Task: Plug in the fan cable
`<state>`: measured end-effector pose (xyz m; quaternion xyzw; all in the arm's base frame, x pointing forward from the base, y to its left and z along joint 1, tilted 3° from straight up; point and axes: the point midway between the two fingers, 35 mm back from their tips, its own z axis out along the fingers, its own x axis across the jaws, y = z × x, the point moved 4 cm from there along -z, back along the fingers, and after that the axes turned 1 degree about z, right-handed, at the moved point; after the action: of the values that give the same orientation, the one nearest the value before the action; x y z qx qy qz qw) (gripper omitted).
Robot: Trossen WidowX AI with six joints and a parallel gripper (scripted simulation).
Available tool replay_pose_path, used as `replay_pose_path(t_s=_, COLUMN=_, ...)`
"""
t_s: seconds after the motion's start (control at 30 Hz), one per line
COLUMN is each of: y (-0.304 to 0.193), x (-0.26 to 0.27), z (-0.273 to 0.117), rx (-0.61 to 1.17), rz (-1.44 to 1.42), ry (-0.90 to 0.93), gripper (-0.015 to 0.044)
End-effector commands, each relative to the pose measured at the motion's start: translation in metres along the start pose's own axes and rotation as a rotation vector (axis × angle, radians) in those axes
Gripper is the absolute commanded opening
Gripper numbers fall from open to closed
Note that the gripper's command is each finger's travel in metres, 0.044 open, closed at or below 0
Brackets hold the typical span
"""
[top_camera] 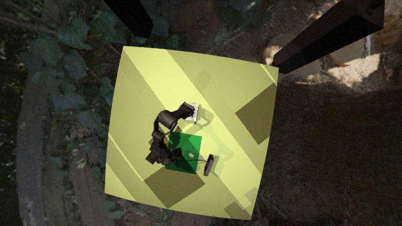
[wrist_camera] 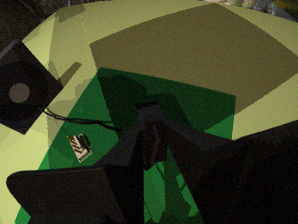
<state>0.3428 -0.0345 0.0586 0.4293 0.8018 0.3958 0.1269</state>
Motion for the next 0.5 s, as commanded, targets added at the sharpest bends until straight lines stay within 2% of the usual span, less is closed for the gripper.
replay_pose_path(t_s=0.0, y=-0.0029, x=0.0002, z=-0.0027, rx=-0.045, rz=0.0, ry=0.005, gripper=0.0)
replay_pose_path(t_s=0.47, y=-0.011, x=0.0023, z=-0.0108, rx=-0.166, rz=-0.022, ry=0.017, gripper=0.0)
